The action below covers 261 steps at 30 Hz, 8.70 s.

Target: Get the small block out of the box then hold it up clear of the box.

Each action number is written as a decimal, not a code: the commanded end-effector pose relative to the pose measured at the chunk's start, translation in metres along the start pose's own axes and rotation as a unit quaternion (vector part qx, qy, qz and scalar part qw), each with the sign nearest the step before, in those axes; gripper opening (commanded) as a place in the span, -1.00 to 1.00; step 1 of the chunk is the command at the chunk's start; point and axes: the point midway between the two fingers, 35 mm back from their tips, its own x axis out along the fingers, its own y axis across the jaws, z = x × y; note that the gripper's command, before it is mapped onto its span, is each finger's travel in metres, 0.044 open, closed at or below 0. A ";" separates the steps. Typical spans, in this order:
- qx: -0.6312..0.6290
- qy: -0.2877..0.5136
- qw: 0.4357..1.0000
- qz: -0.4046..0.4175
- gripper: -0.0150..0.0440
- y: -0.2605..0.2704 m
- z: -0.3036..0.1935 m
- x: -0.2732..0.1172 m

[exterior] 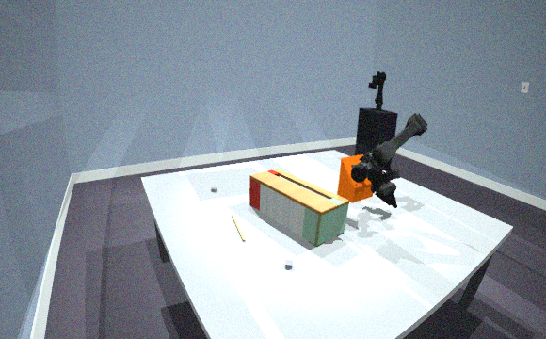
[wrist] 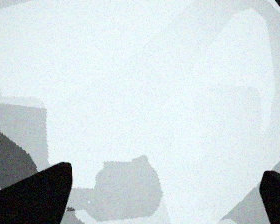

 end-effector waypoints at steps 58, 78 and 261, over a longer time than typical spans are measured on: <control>0.379 0.496 0.775 0.097 0.86 -0.016 -0.172 -0.189; 0.379 0.495 0.776 0.096 0.86 -0.004 -0.192 -0.166; 0.380 0.493 0.777 0.096 0.86 0.095 -0.237 -0.325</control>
